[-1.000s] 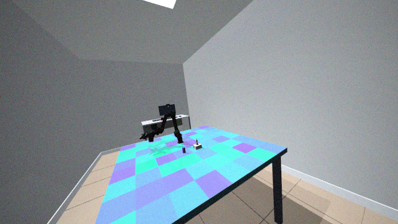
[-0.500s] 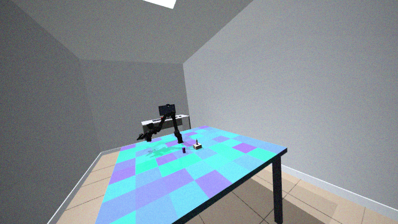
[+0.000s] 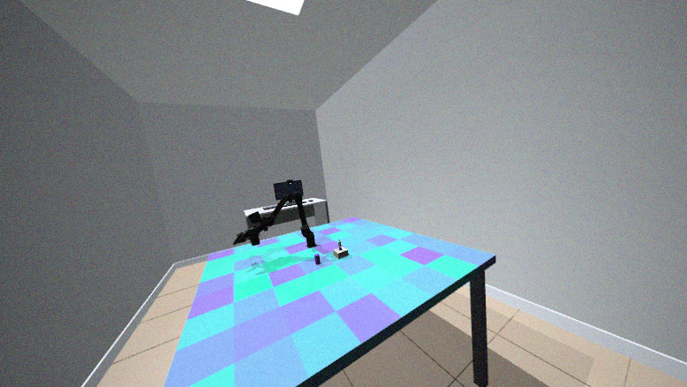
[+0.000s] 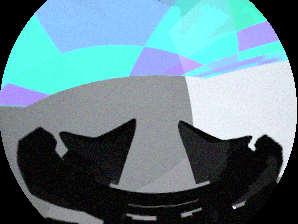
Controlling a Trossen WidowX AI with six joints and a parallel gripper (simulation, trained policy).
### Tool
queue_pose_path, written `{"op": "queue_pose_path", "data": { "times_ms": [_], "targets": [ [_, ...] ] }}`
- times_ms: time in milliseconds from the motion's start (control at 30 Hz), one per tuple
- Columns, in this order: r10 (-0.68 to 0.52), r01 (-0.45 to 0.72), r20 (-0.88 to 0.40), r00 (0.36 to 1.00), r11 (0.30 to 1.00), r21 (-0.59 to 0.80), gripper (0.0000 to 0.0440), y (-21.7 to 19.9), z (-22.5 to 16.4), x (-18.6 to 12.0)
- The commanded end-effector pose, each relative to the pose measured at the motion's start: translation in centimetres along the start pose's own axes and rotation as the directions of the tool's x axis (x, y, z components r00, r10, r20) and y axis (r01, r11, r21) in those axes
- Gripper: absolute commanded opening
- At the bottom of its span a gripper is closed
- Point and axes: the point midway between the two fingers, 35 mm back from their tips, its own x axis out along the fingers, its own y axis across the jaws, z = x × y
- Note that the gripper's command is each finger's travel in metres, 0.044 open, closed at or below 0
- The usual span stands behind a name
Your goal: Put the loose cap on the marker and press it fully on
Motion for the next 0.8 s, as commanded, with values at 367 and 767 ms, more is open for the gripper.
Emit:
{"op": "queue_pose_path", "data": {
  "times_ms": [367, 767],
  "targets": [
    [-0.004, -0.001, 0.100, 0.995, 0.999, 0.049, 0.0299, -1.4, 0.0, 2.1],
    [-0.015, -0.002, 0.192, 0.981, 0.996, 0.087, 0.0299, -3.2, 0.6, 3.7]
  ]
}}
